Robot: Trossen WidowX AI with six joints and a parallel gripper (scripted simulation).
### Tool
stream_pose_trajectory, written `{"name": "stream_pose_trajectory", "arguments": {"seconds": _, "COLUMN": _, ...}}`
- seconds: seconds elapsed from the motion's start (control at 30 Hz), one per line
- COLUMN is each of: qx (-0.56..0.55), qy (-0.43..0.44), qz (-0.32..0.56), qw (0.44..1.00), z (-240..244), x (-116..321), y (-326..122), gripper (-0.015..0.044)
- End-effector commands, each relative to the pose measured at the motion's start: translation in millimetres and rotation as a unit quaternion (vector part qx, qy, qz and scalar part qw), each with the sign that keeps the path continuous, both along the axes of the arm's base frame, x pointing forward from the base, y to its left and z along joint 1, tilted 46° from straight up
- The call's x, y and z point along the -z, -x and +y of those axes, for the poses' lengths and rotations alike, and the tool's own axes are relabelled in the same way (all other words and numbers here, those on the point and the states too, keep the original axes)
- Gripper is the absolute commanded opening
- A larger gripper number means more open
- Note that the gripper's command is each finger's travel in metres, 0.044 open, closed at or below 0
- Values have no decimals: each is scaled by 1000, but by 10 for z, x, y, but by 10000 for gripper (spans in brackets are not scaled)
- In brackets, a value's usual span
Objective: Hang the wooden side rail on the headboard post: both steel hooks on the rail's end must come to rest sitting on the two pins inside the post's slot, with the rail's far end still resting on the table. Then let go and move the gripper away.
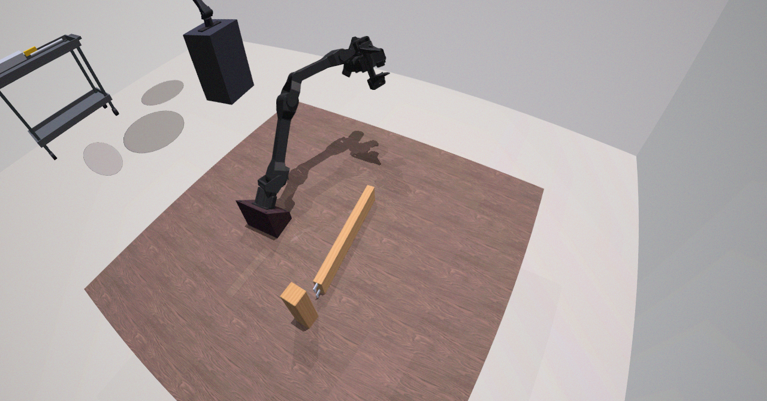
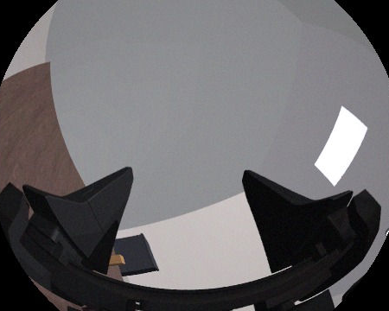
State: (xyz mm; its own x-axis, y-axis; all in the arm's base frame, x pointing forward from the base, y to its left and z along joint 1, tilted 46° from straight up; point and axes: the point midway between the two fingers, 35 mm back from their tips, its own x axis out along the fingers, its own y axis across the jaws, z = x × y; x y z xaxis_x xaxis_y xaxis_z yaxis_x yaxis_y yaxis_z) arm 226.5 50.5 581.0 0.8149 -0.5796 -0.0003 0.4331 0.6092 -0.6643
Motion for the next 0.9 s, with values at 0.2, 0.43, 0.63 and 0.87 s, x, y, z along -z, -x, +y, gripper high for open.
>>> {"name": "stream_pose_trajectory", "arguments": {"seconds": 0.2, "qx": -5, "qy": 115, "qz": 97, "qw": 989, "z": 142, "x": 325, "y": -539, "gripper": 440}}
{"name": "stream_pose_trajectory", "arguments": {"seconds": 0.43, "qx": -20, "qy": 236, "qz": 233, "qw": 943, "z": 70, "x": 902, "y": -1238, "gripper": 440}}
{"name": "stream_pose_trajectory", "arguments": {"seconds": 0.63, "qx": -46, "qy": 311, "qz": 351, "qw": 882, "z": -211, "x": 1517, "y": -1755, "gripper": 440}}
{"name": "stream_pose_trajectory", "arguments": {"seconds": 0.87, "qx": -108, "qy": 374, "qz": 486, "qw": 783, "z": -707, "x": 2409, "y": -2121, "gripper": 440}}
